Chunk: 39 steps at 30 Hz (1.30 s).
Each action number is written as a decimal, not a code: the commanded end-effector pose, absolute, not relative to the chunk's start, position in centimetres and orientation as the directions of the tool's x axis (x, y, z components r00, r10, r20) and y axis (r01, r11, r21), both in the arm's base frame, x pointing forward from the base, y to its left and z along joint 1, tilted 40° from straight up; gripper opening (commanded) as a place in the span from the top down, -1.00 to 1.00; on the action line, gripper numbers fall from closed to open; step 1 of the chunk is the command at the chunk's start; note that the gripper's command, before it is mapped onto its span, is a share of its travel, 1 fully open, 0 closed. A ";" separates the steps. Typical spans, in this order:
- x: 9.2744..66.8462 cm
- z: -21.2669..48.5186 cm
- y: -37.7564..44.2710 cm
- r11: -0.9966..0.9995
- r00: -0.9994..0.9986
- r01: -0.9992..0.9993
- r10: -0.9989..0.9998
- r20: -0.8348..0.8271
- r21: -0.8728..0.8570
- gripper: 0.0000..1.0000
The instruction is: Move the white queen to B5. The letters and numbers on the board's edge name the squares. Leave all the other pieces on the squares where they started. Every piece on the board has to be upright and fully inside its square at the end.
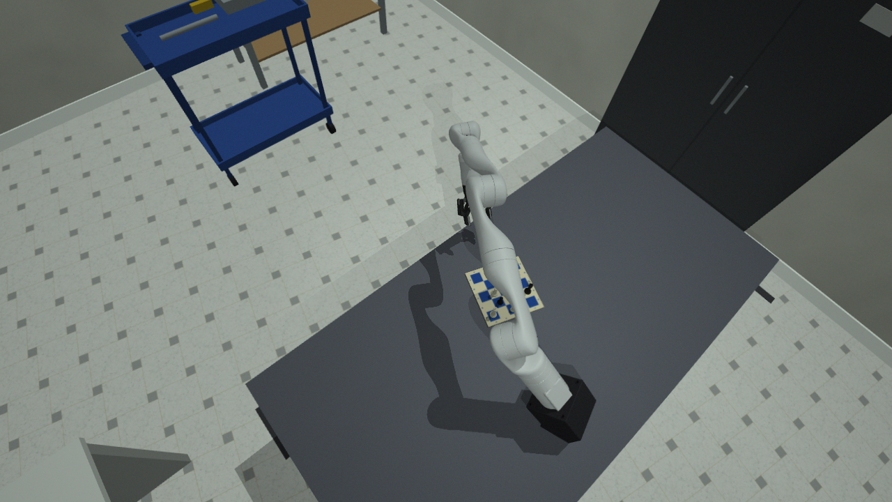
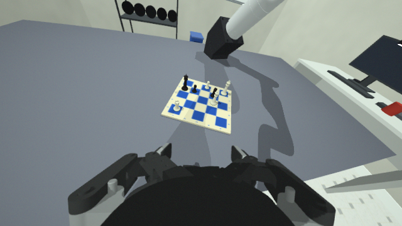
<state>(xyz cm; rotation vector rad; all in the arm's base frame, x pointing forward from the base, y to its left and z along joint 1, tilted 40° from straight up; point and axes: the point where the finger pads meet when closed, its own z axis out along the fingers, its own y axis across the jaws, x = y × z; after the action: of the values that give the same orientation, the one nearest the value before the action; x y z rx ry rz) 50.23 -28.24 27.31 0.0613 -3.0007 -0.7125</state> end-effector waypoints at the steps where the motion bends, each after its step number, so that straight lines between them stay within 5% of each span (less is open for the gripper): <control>1: 49.8 27.7 -28.7 0.890 -0.999 -0.023 -0.041 0.032 0.455 -1.00; 19: 48.2 29.2 -27.5 0.833 -0.987 -0.041 0.053 -0.154 0.551 -1.00; 39: 43.0 30.1 -22.4 0.729 -0.862 0.122 0.414 -0.292 0.674 -1.00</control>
<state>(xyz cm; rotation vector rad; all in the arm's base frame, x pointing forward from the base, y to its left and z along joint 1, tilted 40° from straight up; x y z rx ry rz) 45.57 -21.80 29.83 -0.4293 -3.2866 -1.2762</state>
